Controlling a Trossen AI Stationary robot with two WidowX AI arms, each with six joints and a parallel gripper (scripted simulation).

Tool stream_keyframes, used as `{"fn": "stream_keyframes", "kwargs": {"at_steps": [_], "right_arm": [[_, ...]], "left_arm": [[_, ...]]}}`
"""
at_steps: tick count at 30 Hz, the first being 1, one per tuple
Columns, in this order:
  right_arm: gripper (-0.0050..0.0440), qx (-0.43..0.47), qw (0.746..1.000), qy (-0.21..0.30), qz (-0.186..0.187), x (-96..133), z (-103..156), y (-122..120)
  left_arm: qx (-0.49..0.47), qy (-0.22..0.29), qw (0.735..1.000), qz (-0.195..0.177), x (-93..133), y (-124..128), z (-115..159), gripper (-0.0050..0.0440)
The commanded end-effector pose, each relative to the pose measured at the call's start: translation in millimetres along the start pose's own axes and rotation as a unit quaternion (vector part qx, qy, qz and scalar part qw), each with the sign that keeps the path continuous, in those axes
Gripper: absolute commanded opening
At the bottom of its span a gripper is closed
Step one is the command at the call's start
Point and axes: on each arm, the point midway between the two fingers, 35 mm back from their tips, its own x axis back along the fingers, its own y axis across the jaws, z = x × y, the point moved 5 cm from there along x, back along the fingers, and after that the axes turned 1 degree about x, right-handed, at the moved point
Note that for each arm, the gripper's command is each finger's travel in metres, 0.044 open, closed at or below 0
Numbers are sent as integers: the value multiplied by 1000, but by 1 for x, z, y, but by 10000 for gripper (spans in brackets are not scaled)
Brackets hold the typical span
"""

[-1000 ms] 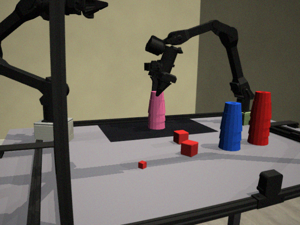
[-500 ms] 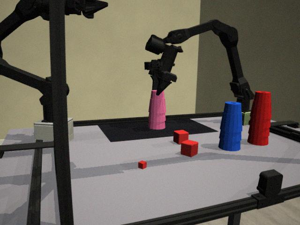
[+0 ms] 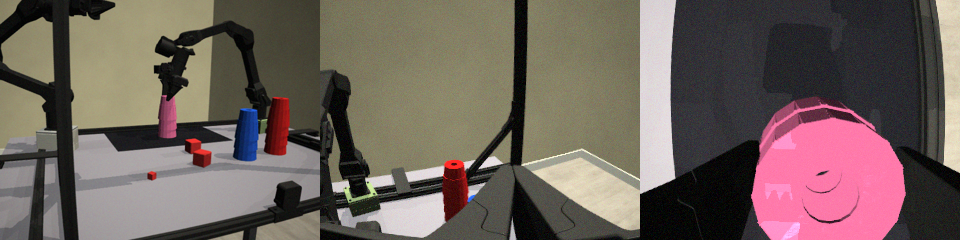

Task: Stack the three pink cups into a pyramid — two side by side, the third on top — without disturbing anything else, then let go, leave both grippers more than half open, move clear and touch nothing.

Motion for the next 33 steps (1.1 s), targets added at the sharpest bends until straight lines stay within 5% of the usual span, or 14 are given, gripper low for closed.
{"fn": "stream_keyframes", "kwargs": {"at_steps": [1, 33], "right_arm": [[0, -3, 1000, -1, -1, 1, 0, 0], [0, -4, 1000, -1, -1, 87, -17, -1]], "left_arm": [[1, 0, 1000, -1, 0, 0, 0, 0], [1, 0, 1000, -1, 0, 0, 0, 0]]}}
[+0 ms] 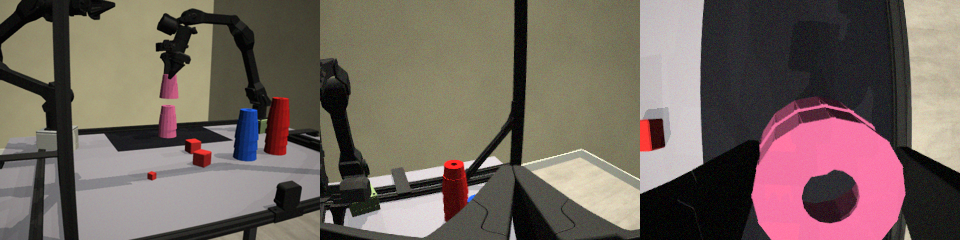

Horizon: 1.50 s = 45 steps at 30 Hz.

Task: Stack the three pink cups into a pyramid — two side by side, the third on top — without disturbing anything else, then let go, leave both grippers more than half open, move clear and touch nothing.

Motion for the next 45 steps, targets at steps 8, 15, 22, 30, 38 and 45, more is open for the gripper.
{"fn": "stream_keyframes", "kwargs": {"at_steps": [8, 15, 22, 30, 38, 45], "right_arm": [[0, -5, 1000, 4, 0, 23, 44, 0], [0, -2, 1000, 3, -1, 31, 75, 2], [0, -2, 1000, 3, -1, 25, 75, 2], [0, -2, 1000, 3, -1, 7, 79, 2], [0, -2, 1000, 3, -1, -7, 82, 2], [0, -2, 1000, 3, -1, -23, 87, 2]], "left_arm": [[1, 0, 1000, -1, 0, 0, 0, 0], [1, 0, 1000, -1, 0, 0, 0, 0], [1, 0, 1000, -1, 0, 0, 0, 0], [1, 0, 1000, -1, 0, 0, 0, 0], [1, 0, 1000, -1, 0, 0, 0, 0], [1, 0, 1000, -1, 0, 0, 0, 0]]}}
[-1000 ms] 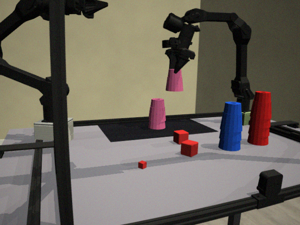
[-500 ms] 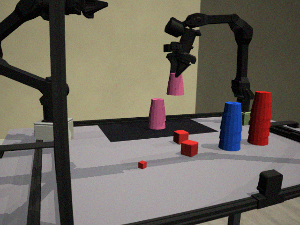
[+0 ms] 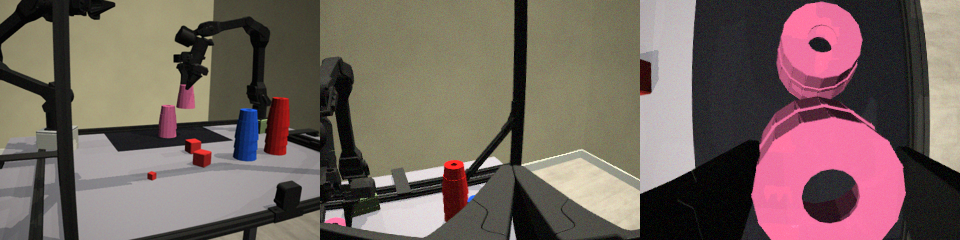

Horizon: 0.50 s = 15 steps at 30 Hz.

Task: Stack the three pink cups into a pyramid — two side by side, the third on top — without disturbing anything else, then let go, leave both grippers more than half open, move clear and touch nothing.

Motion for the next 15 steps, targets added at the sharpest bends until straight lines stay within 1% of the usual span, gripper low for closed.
{"fn": "stream_keyframes", "kwargs": {"at_steps": [1, 15], "right_arm": [[0, -1, 1000, 5, -1, -12, 5, 0], [0, -1, 1000, 5, -1, -38, 16, 1]], "left_arm": [[1, 0, 1000, -1, 0, 0, 0, 0], [1, 0, 1000, -1, 0, 0, 0, 0]]}}
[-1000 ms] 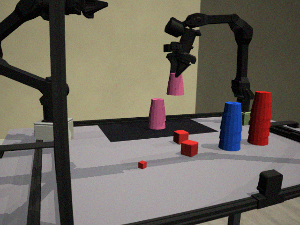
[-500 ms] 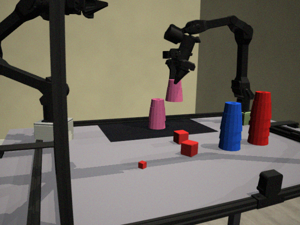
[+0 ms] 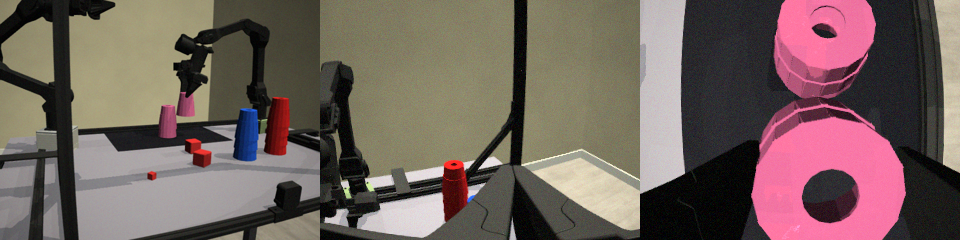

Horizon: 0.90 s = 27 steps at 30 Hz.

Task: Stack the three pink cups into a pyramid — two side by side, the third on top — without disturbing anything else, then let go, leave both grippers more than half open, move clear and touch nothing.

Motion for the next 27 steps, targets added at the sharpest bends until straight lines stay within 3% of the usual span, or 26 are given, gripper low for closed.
{"fn": "stream_keyframes", "kwargs": {"at_steps": [1, 27], "right_arm": [[0, -1, 1000, 4, -1, -11, 6, 0], [0, -1, 1000, 4, -1, -48, 28, 0]], "left_arm": [[1, 0, 1000, -1, 0, 0, 0, 0], [1, 0, 1000, -1, 0, 0, 0, 0]]}}
